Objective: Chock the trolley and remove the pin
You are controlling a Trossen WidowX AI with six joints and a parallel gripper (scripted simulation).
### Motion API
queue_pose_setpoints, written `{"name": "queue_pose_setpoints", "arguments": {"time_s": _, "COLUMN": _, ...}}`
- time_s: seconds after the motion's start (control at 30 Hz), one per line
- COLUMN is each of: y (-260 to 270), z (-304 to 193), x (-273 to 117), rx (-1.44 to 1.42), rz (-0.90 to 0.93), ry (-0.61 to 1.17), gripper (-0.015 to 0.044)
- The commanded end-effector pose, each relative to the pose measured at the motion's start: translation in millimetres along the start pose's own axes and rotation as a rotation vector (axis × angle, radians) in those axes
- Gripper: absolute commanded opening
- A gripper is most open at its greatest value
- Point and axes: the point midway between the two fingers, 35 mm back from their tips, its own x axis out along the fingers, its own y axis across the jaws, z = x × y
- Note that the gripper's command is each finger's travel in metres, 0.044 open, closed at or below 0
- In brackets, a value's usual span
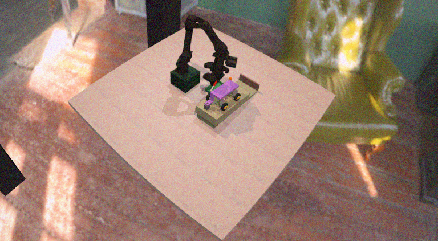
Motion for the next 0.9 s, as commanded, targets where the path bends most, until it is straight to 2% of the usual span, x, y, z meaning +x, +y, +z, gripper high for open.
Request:
{"name": "queue_pose_setpoints", "arguments": {"time_s": 0.0, "y": -2.8, "z": -0.6, "x": 1.0, "rx": 0.002, "rz": 0.0, "ry": -0.001, "gripper": 0.019}}
{"name": "queue_pose_setpoints", "arguments": {"time_s": 0.87, "y": -15.8, "z": -1.0, "x": 6.3, "rx": 0.002, "rz": -0.002, "ry": -0.001, "gripper": 0.019}}
